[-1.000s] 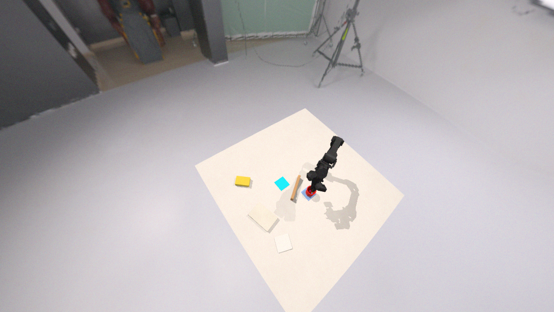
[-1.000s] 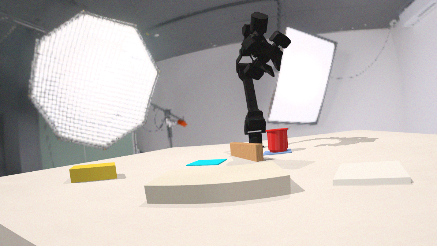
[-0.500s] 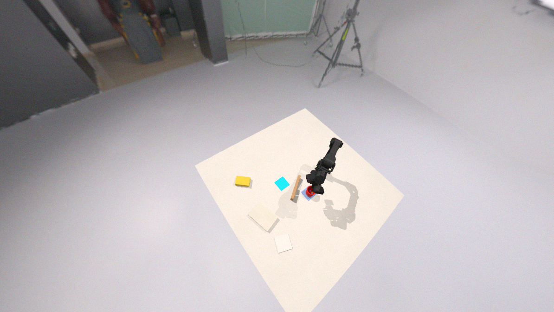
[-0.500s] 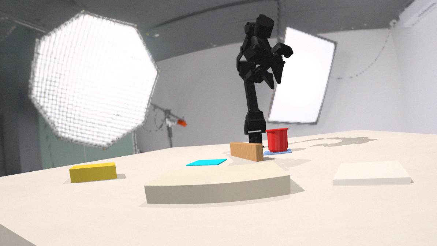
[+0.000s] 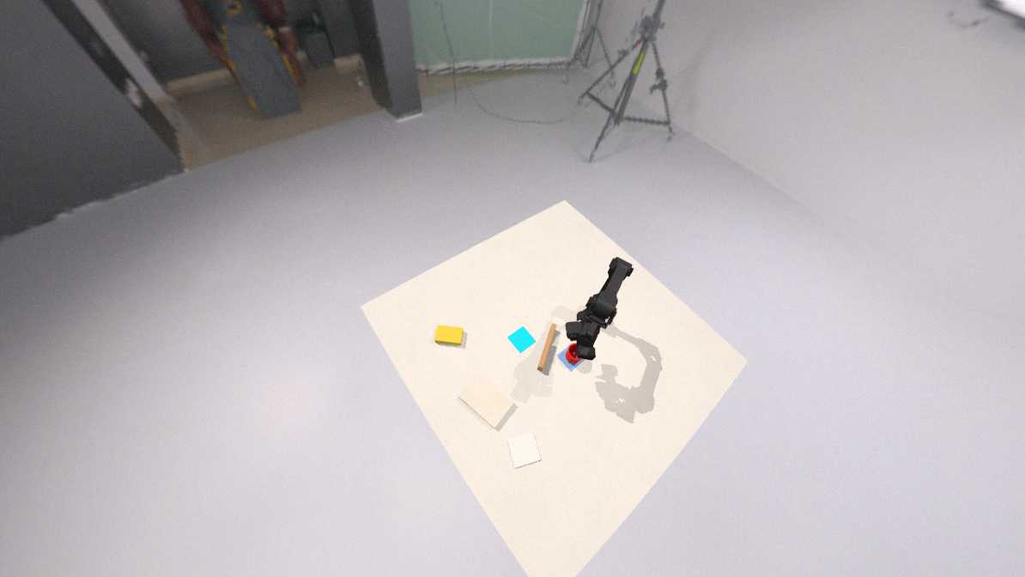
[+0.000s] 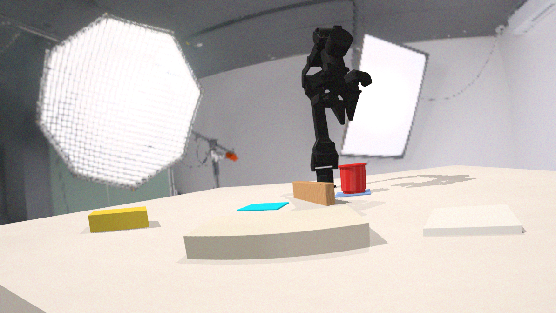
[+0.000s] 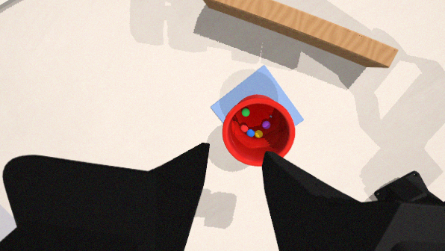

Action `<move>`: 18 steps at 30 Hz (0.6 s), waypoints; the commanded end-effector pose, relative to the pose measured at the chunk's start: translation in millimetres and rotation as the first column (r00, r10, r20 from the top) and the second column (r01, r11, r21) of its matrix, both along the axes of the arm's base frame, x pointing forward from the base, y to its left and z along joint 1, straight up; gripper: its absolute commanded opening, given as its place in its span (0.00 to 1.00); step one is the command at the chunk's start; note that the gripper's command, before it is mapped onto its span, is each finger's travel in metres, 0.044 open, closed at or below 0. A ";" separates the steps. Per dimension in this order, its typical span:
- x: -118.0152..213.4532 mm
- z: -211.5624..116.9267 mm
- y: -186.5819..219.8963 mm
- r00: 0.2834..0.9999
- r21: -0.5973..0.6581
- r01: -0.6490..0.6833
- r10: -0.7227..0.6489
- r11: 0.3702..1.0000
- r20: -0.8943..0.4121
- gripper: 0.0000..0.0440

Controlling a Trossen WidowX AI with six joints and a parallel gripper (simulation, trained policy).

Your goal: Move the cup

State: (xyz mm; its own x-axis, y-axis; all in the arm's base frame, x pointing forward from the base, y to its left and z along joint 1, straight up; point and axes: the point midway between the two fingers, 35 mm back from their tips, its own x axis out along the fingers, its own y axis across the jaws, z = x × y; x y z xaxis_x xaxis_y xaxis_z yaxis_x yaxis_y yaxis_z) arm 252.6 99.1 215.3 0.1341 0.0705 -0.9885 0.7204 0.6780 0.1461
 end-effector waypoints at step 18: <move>-14.0 -32.8 -11.7 0.984 -0.099 0.077 -0.092 0.992 -0.150 0.34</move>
